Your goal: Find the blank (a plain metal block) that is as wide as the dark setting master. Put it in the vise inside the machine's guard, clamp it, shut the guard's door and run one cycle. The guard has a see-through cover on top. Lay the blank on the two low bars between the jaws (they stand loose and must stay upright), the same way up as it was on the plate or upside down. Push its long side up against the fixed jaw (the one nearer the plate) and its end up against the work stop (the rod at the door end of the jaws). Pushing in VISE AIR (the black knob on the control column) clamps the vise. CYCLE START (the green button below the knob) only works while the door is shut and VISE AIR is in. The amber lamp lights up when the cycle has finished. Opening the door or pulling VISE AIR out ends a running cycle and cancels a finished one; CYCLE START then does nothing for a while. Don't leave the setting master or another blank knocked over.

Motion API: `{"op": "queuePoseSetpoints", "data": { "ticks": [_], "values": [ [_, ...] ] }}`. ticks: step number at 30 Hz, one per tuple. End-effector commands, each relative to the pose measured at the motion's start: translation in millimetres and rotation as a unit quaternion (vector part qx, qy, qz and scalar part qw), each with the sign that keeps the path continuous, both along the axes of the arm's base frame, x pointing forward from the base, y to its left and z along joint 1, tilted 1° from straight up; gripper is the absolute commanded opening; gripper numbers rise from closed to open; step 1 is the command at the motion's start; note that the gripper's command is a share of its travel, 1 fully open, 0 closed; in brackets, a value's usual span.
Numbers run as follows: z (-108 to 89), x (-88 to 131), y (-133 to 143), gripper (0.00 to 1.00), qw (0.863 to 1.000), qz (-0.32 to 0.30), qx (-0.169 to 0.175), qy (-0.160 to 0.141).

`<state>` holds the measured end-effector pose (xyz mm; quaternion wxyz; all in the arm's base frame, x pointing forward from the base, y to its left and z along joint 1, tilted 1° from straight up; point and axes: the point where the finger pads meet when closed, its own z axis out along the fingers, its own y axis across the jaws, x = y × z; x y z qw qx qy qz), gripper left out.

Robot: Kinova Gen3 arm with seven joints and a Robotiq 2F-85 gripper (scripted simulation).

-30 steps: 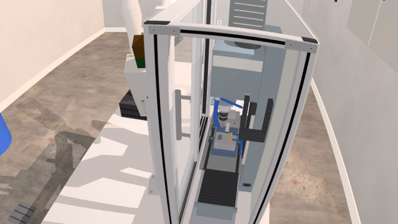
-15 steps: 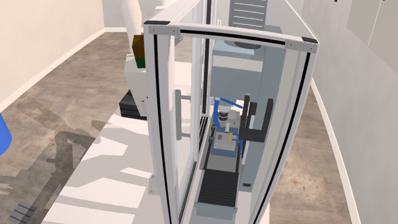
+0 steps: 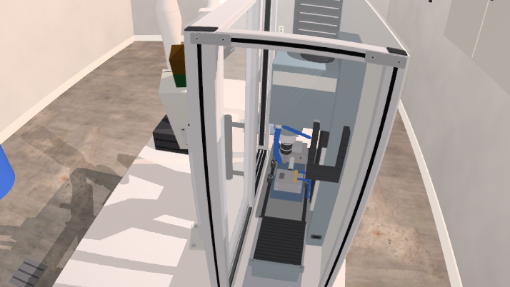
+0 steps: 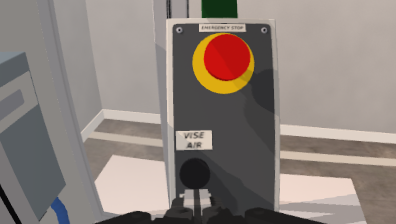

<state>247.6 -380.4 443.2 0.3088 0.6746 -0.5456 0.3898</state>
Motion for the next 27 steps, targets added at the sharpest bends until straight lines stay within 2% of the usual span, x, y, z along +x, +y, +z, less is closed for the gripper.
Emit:
{"op": "queuePoseSetpoints", "data": {
  "ticks": [1, 3, 8, 20, 25, 27],
  "values": [
    [0.6, 0.1, -0.1, 0.10, 1.000, 0.000, 0.000, 0.000],
    [0.6, 0.1, -0.1, 0.10, 1.000, 0.000, 0.000, 0.000],
    [-21.1, -23.6, 38.2, 0.10, 0.993, 0.001, 0.112, 0.024],
    [-21.1, -23.6, 38.2, 0.10, 0.993, 0.001, 0.112, 0.024],
    [-42.8, -47.3, 76.5, 0.10, 0.974, 0.002, 0.222, 0.048],
    [-42.8, -47.3, 76.5, 0.10, 0.974, 0.002, 0.222, 0.048]
  ]
}}
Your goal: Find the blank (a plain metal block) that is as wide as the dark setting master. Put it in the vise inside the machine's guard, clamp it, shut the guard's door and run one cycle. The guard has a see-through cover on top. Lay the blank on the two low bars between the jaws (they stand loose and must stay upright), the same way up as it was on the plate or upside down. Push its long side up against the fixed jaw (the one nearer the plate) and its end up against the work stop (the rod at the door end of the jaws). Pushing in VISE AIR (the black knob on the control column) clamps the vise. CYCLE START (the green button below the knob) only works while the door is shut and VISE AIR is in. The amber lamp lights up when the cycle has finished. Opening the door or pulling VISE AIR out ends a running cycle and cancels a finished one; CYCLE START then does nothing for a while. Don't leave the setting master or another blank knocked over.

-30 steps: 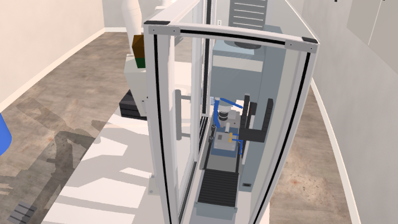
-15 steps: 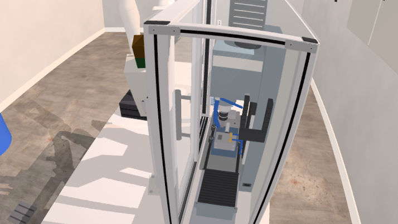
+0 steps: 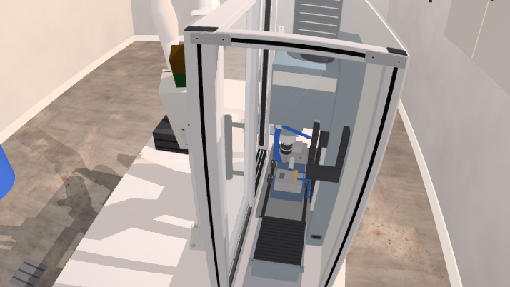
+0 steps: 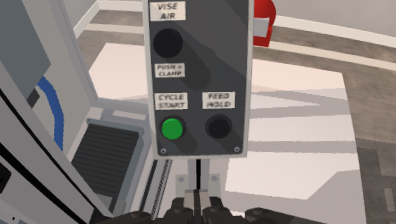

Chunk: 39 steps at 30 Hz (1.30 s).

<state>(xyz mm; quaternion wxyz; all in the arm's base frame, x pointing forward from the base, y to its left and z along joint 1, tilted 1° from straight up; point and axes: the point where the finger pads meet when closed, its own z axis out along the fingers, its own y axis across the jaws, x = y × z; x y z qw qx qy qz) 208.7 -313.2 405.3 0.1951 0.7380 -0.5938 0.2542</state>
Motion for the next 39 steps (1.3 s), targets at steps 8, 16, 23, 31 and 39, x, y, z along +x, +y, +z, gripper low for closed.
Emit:
{"op": "queuePoseSetpoints", "data": {
  "ticks": [8, 16, 23, 31, 39],
  "values": [
    [-4.8, -8.4, 9.4, 0.10, 0.999, -0.002, 0.034, 0.010],
    [-6.3, -10.0, 12.0, 0.10, 0.989, -0.001, 0.146, 0.035],
    [-6.3, -10.0, 12.0, 0.10, 0.989, -0.001, 0.146, 0.035],
    [-6.2, -9.8, 11.6, 0.10, 0.971, 0.001, 0.234, 0.054],
    [-6.1, -9.7, 11.5, 0.10, 0.965, 0.001, 0.255, 0.059]
  ]
}}
